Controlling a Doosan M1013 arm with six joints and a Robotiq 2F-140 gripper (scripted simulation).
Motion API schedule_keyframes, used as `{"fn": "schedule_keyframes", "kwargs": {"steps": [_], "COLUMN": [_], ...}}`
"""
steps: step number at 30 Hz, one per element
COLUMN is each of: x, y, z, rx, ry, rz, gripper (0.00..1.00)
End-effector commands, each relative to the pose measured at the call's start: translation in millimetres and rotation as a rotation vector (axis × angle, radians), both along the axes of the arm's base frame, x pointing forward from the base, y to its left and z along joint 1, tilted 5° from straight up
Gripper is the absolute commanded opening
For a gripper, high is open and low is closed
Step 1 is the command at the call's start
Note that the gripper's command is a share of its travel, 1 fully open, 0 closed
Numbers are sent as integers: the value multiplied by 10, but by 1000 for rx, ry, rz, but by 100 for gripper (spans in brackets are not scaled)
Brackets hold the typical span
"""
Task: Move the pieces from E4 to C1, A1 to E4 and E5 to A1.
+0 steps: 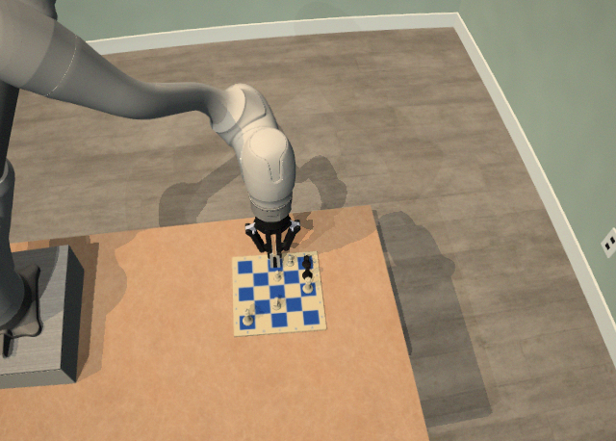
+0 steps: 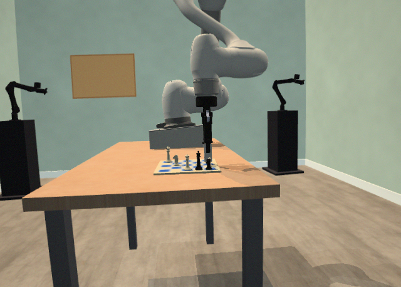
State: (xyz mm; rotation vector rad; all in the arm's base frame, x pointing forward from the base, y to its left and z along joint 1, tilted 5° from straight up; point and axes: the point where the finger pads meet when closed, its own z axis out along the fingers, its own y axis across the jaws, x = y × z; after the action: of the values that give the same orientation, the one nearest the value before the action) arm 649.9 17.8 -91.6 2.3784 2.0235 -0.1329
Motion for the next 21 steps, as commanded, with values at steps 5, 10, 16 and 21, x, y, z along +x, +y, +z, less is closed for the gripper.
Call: {"fn": "schedule_keyframes", "kwargs": {"steps": [5, 10, 16, 21], "x": [0, 0, -1, -1], "y": [1, 1, 0, -1], "z": [1, -1, -14, -22], "rx": [0, 0, 0, 0], "ry": [0, 0, 0, 0], "rz": [0, 0, 0, 0], "gripper": [0, 0, 0, 0]}}
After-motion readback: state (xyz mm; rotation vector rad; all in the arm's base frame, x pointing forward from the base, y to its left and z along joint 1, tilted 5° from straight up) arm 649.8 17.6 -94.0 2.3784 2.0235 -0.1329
